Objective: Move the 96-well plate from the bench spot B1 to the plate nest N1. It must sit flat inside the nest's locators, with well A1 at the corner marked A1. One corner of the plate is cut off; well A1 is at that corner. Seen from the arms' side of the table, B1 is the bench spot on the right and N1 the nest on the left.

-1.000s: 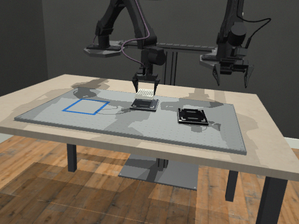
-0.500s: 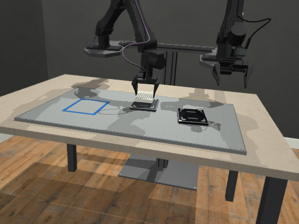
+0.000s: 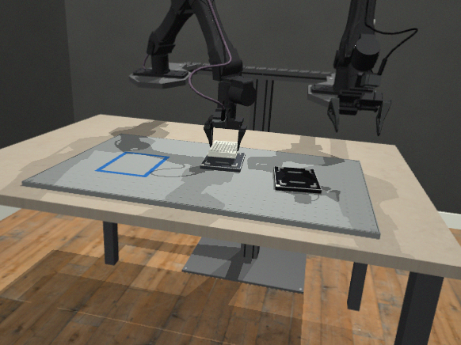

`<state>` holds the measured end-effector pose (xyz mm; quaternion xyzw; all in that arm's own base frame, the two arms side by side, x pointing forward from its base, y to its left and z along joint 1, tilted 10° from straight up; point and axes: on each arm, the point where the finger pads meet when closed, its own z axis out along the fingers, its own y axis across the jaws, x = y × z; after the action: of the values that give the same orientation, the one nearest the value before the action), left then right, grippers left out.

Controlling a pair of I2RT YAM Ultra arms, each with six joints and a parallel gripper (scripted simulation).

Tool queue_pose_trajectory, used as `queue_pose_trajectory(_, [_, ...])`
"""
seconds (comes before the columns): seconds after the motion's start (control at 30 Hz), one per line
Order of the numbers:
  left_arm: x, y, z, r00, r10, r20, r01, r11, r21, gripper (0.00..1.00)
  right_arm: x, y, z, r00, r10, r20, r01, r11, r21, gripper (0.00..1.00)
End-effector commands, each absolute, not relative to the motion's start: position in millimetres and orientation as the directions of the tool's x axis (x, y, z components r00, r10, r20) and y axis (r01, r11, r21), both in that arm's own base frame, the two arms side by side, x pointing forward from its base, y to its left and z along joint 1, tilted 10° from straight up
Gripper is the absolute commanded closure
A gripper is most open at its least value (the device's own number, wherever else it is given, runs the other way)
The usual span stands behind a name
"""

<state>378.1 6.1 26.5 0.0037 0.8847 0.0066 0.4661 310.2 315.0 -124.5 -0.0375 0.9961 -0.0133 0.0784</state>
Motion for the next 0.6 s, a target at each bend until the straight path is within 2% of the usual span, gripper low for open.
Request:
queue_pose_trajectory(0.0, [370.4,7.8,25.3,-0.574,0.004,-0.819,-0.003,1.0,0.008,0.0,322.4,324.5,-114.2,-0.979,-0.074,-0.19,-0.074,0.997,-0.008,0.21])
queue_pose_trajectory(0.57, [370.4,7.8,25.3,-0.574,0.004,-0.819,-0.003,1.0,0.008,0.0,321.1,316.1,-140.9,-0.981,-0.076,-0.181,-0.072,0.997,-0.025,0.21])
